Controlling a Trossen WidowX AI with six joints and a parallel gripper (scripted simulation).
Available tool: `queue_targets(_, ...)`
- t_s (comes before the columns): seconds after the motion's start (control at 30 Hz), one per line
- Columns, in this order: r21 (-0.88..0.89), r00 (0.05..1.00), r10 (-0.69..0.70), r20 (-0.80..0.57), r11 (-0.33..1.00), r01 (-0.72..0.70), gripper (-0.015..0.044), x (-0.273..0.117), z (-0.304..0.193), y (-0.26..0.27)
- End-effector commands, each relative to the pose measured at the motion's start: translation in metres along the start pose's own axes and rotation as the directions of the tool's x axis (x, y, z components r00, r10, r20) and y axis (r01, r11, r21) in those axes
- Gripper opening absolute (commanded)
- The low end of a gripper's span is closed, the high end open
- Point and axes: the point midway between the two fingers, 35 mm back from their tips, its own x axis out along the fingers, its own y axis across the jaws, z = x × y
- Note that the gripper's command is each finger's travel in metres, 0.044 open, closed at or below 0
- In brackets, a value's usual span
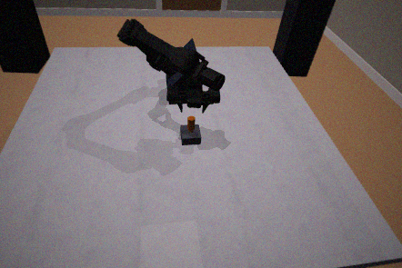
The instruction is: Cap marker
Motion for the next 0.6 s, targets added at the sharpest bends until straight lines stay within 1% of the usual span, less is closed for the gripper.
queue_targets(0.0,-0.118,1.000,0.001,0.002,0.993,-0.001,0.0282,0.0033,-0.0027,-0.0018)
queue_targets(0.37,-0.118,1.000,0.001,0.002,0.993,-0.001,0.0000,0.0033,-0.0027,-0.0018)
queue_targets(0.57,-0.118,1.000,0.001,0.002,0.993,-0.001,0.0000,0.0033,-0.0027,-0.0018)
